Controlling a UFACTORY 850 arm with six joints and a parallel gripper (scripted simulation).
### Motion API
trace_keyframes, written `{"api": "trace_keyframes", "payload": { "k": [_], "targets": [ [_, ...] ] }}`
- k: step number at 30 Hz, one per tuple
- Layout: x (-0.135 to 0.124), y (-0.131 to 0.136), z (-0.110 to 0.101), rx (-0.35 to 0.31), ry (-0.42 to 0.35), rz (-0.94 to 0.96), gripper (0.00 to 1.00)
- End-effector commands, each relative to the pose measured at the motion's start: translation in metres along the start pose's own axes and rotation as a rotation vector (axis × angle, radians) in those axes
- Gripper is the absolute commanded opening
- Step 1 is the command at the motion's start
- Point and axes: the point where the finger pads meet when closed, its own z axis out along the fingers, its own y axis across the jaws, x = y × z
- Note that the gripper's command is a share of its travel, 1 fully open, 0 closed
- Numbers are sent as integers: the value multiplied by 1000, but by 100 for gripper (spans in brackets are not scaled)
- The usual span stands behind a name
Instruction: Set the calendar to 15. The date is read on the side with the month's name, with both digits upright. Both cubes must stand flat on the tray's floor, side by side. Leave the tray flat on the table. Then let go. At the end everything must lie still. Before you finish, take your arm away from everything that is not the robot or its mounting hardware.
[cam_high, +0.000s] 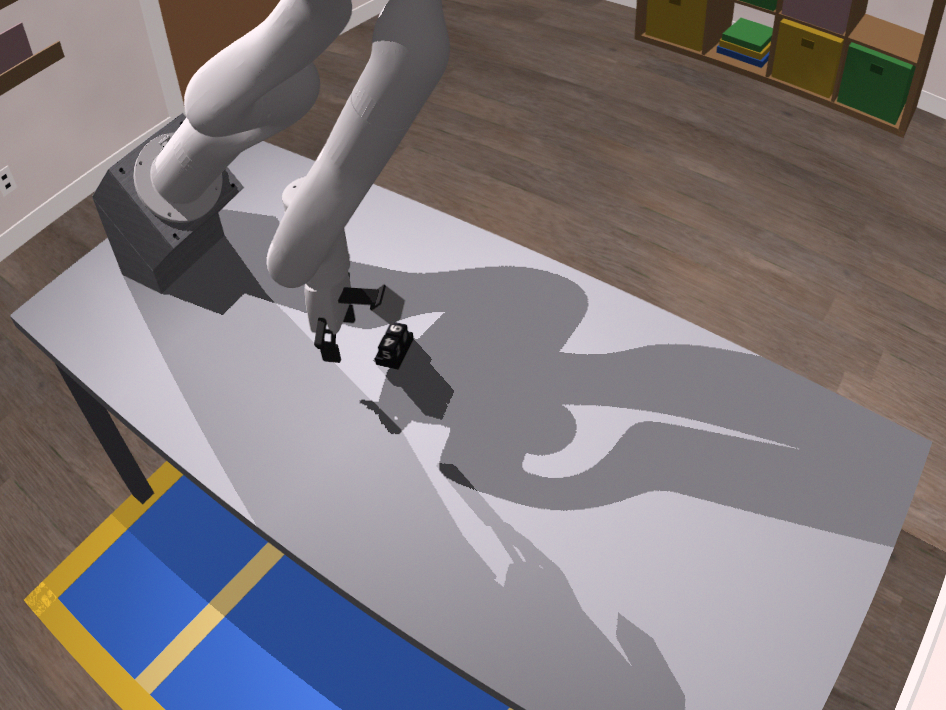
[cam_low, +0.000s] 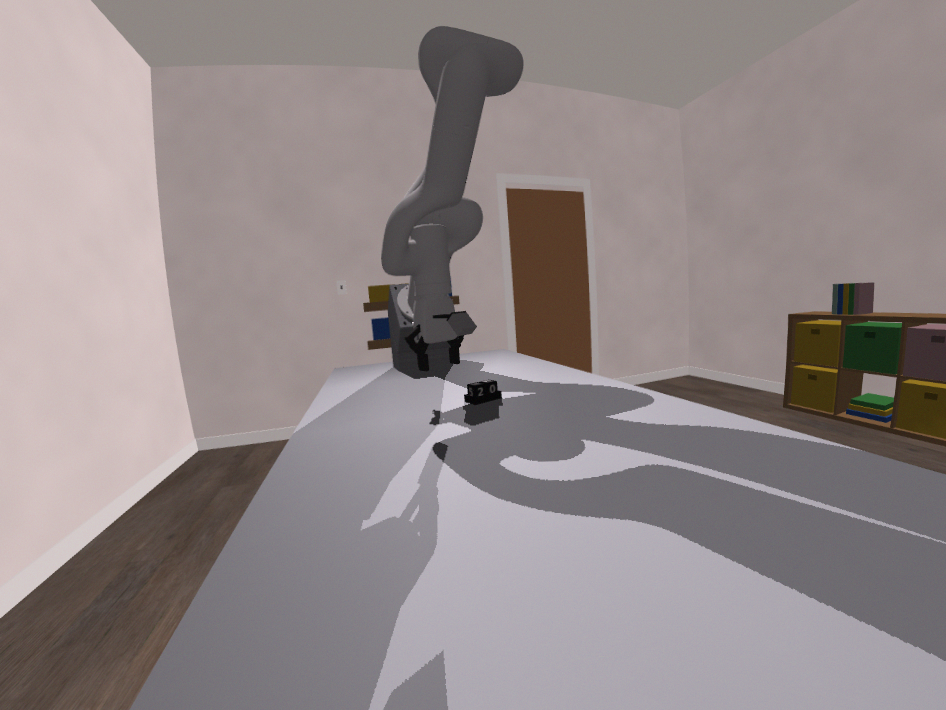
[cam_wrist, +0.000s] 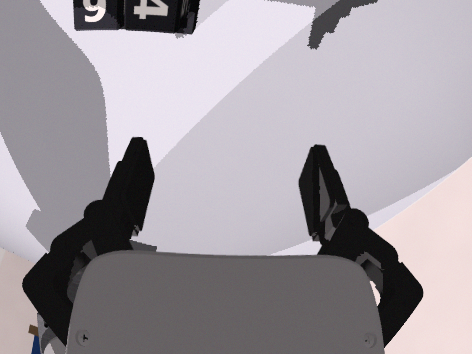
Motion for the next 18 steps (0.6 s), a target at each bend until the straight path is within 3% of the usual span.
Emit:
{"api": "trace_keyframes", "payload": {
  "k": [1, 5, 18],
  "targets": [
    [8, -3, -2, -25, -4, -172, 100],
    [11, -4, -3, -25, -5, -213, 100],
    [31, -14, -9, -26, -10, -615, 100]
  ]
}}
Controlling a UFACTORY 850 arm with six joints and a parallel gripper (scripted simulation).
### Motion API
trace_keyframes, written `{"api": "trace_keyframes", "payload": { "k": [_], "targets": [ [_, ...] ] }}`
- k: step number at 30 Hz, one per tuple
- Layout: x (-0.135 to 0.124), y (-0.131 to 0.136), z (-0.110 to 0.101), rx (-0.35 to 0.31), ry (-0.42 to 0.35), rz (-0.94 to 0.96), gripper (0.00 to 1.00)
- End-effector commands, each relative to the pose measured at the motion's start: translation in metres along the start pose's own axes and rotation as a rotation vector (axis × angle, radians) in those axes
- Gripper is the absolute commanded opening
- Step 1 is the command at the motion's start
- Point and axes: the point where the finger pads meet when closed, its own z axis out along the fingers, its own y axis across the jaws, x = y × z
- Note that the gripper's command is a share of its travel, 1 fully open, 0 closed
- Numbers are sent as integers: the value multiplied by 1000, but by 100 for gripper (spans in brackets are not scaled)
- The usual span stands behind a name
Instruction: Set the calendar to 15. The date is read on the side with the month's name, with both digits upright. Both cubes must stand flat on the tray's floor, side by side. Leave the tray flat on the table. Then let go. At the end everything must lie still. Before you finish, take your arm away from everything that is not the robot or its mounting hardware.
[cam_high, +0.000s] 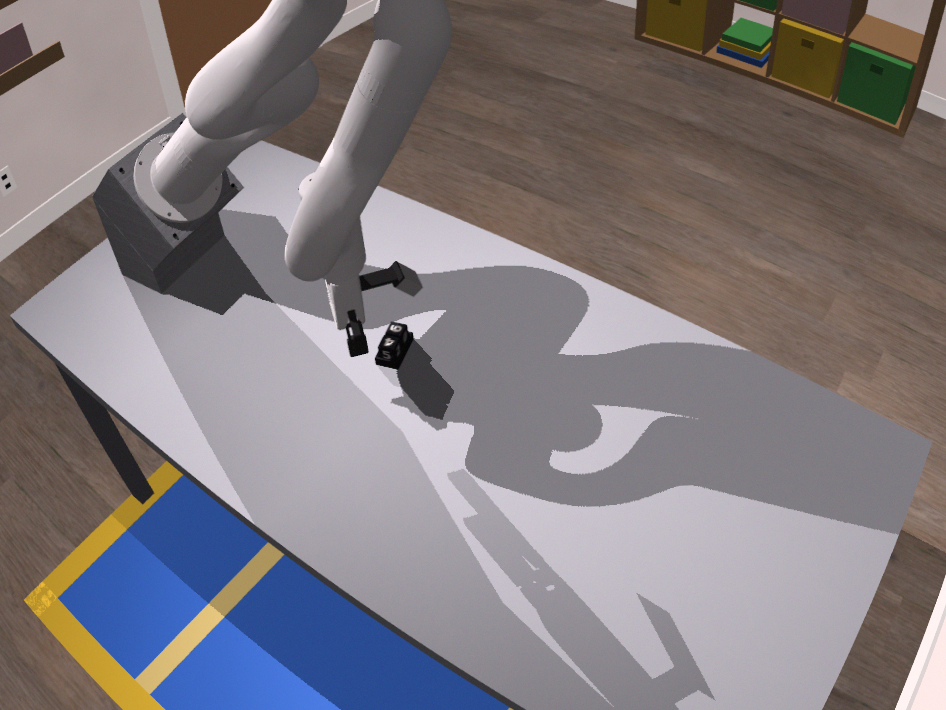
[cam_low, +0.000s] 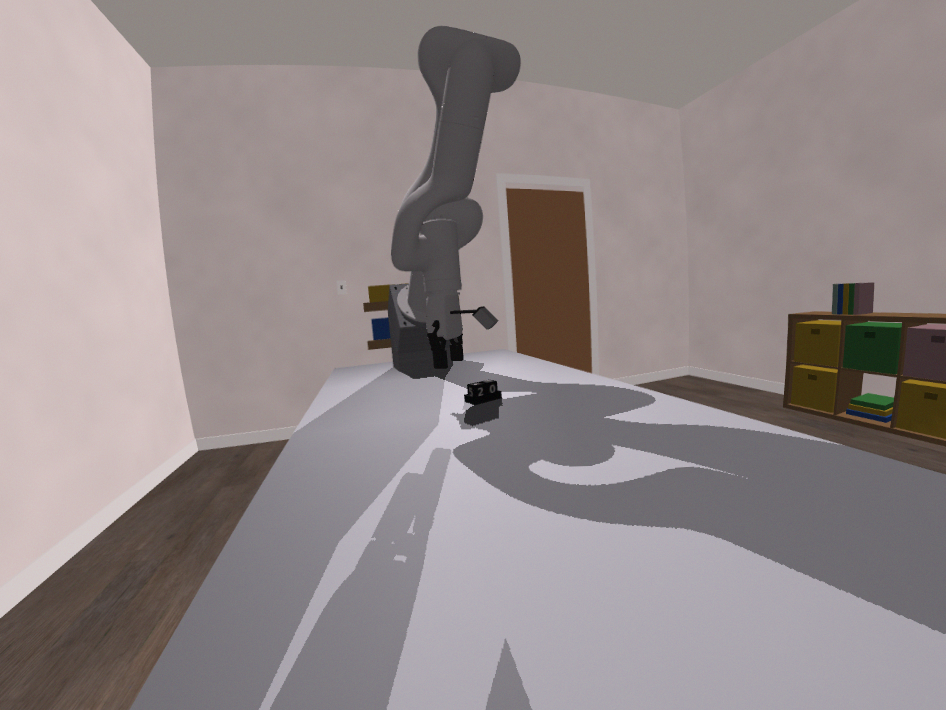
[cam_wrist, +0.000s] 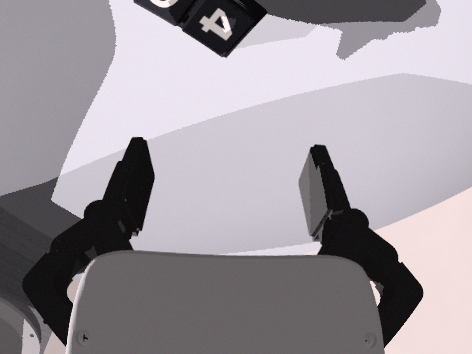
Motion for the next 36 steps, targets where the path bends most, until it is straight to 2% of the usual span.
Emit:
{"api": "trace_keyframes", "payload": {
  "k": [1, 19, 22, 27, 36],
  "targets": [
    [8, 0, -3, -23, -15, -150, 100],
    [38, -4, -13, -16, -12, -643, 100],
    [39, -4, -13, -16, -12, -652, 100],
    [50, -7, -18, -12, -7, -833, 100],
    [58, -9, -21, -10, -2, -958, 100]
  ]
}}
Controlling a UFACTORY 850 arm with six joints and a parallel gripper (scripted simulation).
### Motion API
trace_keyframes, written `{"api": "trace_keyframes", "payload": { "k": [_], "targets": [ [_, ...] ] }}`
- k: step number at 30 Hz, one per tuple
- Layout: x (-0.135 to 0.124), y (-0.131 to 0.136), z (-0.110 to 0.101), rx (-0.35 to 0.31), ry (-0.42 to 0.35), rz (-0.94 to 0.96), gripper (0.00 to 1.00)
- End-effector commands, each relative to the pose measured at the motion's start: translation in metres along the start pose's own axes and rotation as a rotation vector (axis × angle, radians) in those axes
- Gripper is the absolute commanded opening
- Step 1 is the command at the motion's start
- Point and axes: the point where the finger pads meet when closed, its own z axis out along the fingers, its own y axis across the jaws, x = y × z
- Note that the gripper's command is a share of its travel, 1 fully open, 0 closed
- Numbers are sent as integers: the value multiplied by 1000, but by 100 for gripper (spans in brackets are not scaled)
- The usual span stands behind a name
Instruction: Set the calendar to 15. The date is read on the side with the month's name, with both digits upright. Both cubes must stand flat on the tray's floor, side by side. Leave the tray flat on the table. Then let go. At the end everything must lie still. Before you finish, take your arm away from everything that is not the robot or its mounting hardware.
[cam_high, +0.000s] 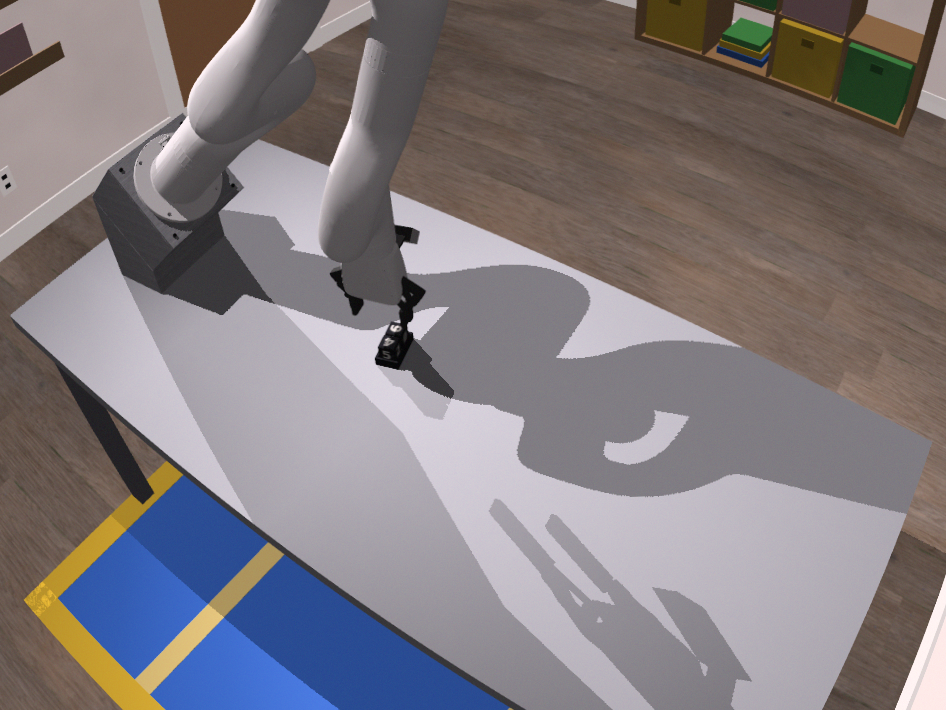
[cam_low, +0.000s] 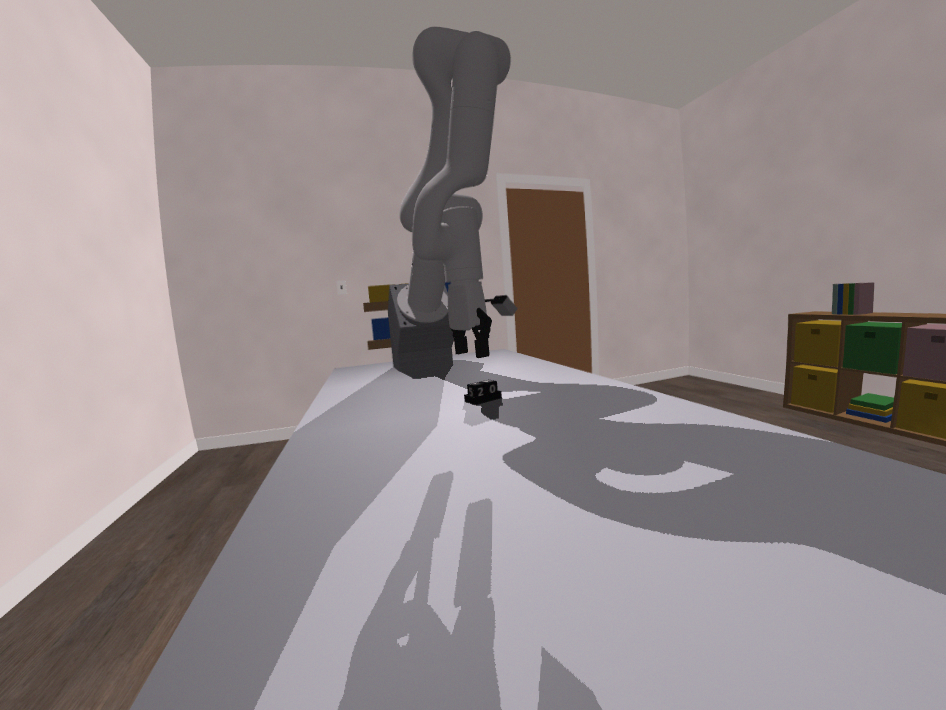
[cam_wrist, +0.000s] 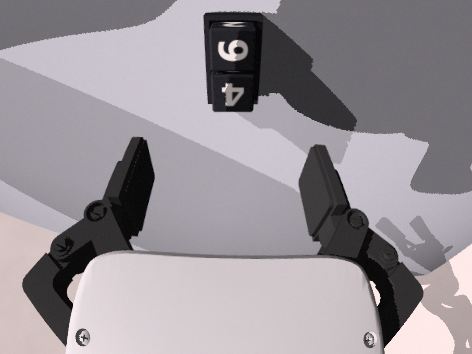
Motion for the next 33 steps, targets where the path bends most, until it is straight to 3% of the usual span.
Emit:
{"api": "trace_keyframes", "payload": {
  "k": [1, 3, 4, 33],
  "targets": [
    [3, 2, -1, -5, -30, -55, 100],
    [3, 2, -1, -5, -30, -55, 100],
    [3, 2, -1, -5, -30, -55, 49],
    [3, 2, -1, -5, -30, -55, 49]
  ]
}}
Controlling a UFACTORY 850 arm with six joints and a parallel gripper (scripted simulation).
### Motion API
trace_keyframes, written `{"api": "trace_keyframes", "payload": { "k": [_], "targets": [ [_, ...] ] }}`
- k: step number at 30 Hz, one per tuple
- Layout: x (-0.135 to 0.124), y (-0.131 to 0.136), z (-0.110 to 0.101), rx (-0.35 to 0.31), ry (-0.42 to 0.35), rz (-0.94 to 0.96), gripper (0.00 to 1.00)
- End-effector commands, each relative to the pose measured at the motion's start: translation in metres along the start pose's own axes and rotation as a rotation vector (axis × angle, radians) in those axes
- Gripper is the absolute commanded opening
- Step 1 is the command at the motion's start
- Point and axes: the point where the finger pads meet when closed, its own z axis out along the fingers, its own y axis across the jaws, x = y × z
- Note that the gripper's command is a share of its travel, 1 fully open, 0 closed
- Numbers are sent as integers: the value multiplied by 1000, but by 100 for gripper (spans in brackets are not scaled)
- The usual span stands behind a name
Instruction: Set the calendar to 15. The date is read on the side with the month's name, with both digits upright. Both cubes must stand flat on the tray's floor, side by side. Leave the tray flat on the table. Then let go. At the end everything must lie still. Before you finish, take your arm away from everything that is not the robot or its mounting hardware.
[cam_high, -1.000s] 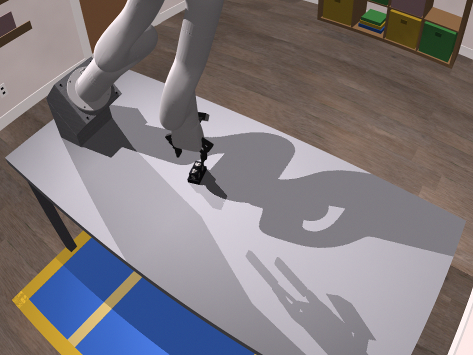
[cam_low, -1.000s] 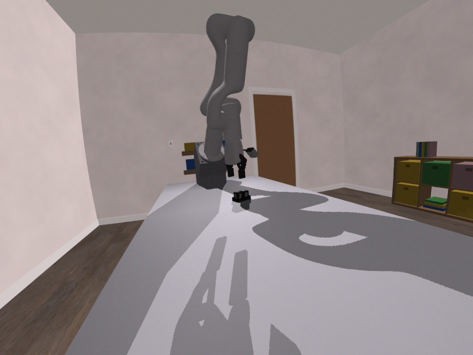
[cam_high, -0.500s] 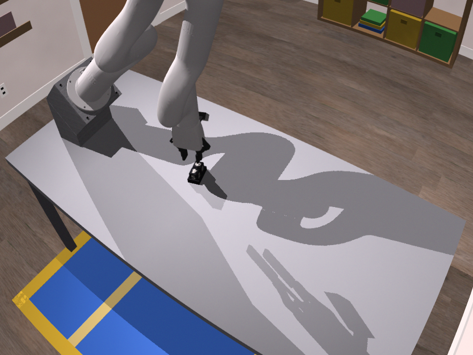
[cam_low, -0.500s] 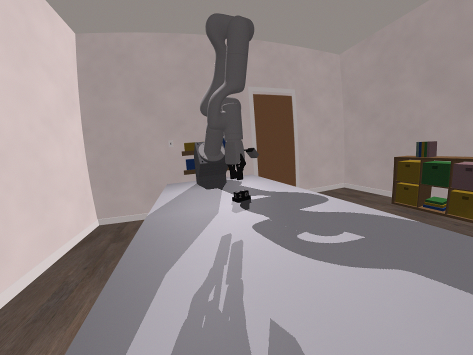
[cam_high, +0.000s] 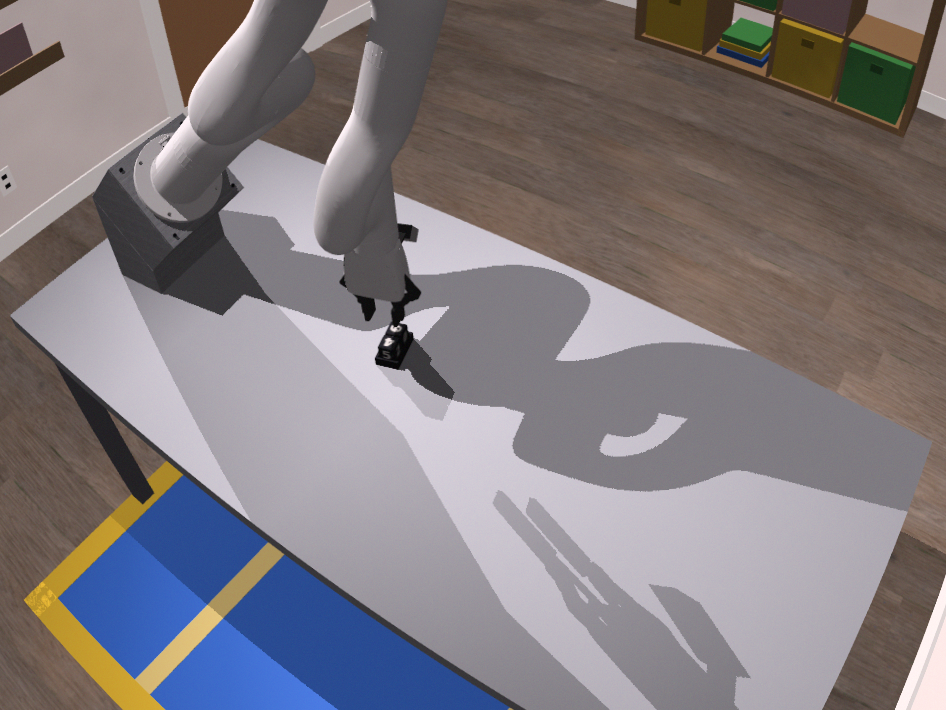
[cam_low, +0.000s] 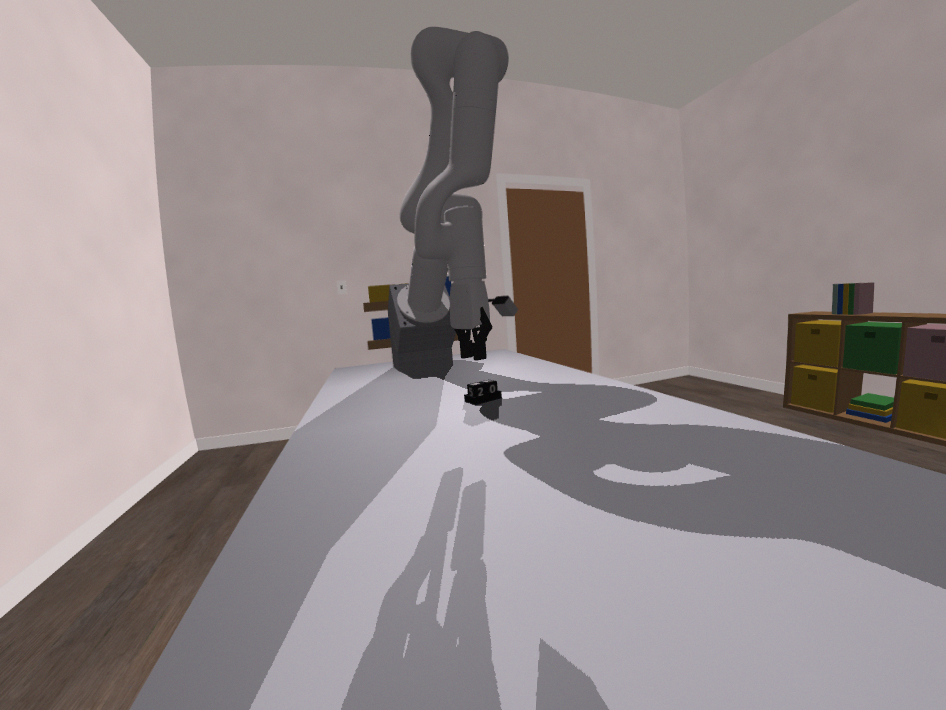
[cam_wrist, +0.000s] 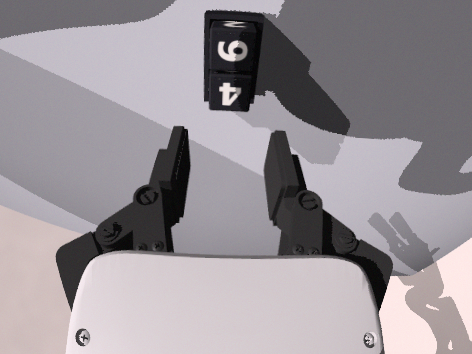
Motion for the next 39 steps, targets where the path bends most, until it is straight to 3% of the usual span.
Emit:
{"api": "trace_keyframes", "payload": {
  "k": [1, 20, 39],
  "targets": [
    [0, 0, 0, -1, 0, 0, 49],
    [0, 0, 4, -1, -1, 0, 49],
    [1, 0, 27, -1, -1, 0, 49]
  ]
}}
